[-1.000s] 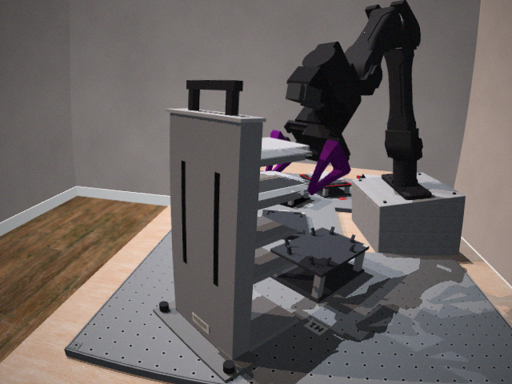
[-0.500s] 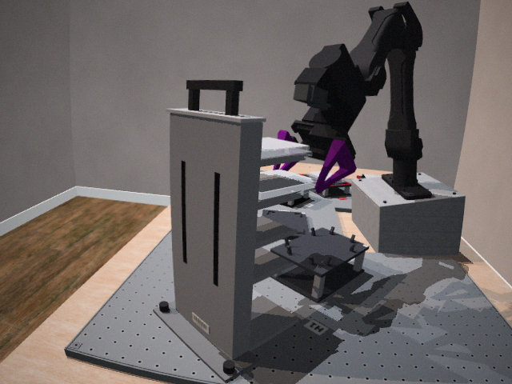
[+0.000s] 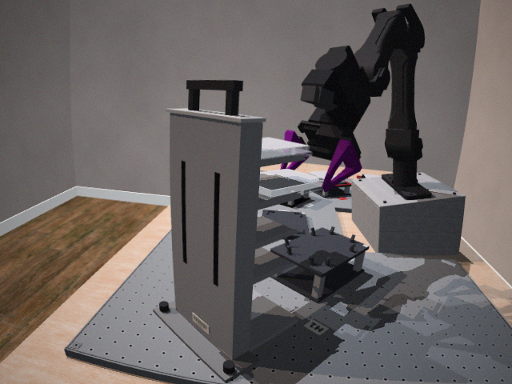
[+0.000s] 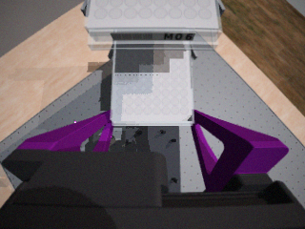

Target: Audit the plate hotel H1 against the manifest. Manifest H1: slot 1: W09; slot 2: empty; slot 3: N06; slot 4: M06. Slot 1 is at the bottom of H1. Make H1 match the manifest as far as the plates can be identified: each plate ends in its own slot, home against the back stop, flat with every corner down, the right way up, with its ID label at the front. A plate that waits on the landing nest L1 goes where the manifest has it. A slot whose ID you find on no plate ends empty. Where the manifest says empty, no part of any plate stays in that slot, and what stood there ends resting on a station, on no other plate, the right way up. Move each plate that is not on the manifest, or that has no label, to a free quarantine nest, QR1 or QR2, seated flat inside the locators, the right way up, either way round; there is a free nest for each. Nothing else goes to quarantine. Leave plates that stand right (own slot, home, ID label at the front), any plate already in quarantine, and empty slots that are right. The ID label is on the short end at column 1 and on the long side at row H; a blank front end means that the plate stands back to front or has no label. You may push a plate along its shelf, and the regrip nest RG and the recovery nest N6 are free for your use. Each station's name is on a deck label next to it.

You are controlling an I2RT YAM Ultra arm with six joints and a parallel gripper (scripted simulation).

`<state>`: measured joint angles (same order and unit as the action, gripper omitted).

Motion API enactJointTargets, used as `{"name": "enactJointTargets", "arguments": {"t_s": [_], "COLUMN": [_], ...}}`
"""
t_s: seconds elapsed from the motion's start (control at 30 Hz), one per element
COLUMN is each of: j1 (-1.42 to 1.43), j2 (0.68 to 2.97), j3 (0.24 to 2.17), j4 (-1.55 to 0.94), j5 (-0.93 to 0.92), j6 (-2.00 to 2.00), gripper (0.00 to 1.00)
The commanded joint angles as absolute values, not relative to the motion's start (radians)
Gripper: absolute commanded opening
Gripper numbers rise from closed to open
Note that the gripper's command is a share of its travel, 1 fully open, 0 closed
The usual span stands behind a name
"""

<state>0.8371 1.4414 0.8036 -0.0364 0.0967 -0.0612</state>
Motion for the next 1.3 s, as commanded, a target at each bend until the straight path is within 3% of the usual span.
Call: {"name": "enactJointTargets", "arguments": {"t_s": [0.0,1.27], "j1": [0.839,0.844], "j2": [1.411,1.224], "j3": [0.798,0.642], "j4": [-0.04,-0.072], "j5": [0.098,0.102], "j6": [-0.06,-0.056], "gripper": [0.86,0.86]}}
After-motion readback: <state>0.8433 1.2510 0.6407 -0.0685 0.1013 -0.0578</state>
